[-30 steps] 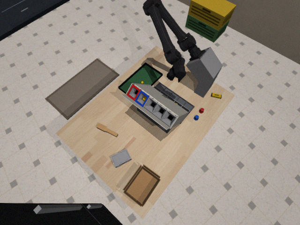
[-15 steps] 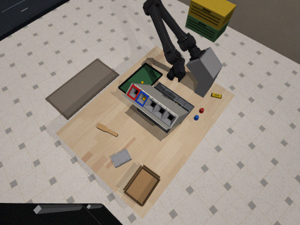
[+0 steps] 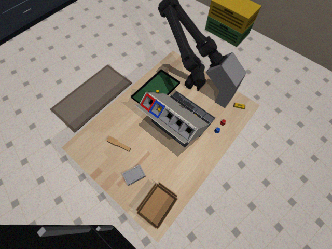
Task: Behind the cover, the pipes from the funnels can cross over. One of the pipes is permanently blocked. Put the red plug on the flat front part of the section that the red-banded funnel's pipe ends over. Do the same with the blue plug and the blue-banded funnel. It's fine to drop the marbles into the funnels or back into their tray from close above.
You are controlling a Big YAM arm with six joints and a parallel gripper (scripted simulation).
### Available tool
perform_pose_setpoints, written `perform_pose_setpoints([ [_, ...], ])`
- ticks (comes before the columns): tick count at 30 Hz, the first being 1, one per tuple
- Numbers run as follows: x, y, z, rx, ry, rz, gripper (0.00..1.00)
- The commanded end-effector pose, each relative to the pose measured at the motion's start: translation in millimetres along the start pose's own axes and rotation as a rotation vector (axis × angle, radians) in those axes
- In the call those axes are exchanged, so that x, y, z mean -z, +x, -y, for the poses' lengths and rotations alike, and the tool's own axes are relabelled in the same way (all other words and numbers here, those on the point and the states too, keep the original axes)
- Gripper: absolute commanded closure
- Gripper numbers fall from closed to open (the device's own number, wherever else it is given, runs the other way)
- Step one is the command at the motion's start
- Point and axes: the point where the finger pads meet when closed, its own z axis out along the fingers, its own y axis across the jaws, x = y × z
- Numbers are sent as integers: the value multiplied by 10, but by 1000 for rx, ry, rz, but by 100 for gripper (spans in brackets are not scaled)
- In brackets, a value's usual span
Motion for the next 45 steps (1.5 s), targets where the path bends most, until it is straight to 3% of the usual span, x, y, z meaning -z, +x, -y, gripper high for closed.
perform_pose_setpoints([
  [1,27,-43,-10,-8,-5,10,41],
  [32,27,-43,-10,-8,-5,10,41],
  [33,27,-43,-10,-8,-5,10,20],
  [45,27,-43,-10,-8,-5,10,20],
])
